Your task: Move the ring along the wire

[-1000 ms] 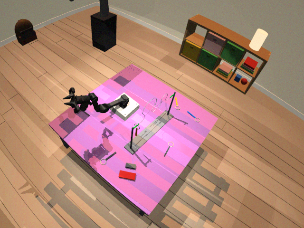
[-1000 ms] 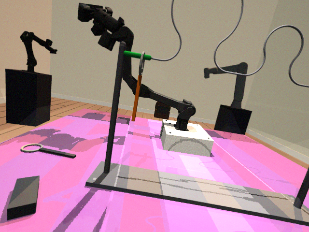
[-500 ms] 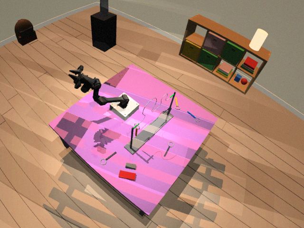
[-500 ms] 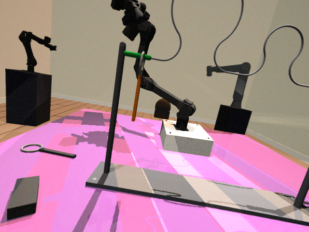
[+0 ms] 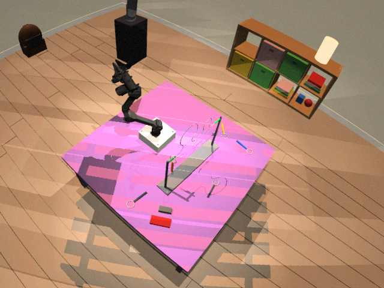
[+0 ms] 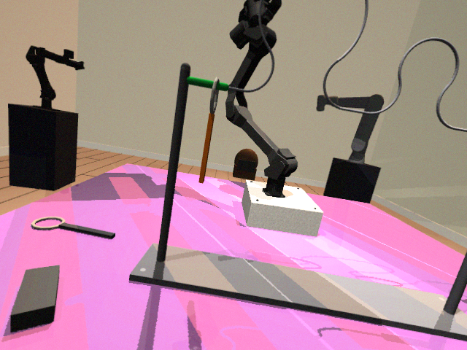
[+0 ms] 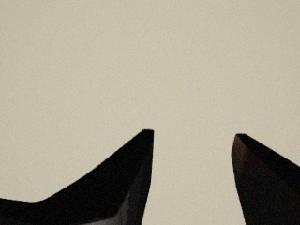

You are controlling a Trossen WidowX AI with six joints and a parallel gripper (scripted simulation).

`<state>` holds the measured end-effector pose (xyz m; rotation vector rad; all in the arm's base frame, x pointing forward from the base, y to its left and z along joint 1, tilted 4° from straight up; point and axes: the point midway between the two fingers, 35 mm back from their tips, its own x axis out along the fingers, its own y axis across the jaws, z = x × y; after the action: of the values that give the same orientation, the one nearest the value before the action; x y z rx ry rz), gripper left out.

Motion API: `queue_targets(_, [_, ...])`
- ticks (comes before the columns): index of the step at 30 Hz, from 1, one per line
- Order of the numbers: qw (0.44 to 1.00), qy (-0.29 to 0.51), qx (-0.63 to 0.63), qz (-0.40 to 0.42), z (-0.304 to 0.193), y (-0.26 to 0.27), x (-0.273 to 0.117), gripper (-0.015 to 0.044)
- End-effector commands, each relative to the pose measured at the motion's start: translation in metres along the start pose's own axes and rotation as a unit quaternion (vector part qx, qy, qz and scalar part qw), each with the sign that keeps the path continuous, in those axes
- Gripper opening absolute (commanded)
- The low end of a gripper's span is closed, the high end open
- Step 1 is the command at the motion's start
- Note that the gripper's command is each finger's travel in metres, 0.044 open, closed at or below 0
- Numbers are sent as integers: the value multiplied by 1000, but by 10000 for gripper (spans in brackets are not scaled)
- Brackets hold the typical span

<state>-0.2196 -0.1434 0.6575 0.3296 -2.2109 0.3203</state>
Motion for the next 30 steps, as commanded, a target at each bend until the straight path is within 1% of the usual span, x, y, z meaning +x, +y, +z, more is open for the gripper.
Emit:
queue_targets(1, [998, 35, -10, 42, -32, 34, -7, 160])
queue_targets(9, [984, 119, -42, 122, -105, 91, -35, 160])
queue_targets(16, [961, 196, -82, 176, -168, 117, -73, 160])
queue_targets(23, [929, 274, -126, 215, -226, 121, -119, 160])
queue_targets(30, [888, 353, -173, 239, -275, 101, -171, 160])
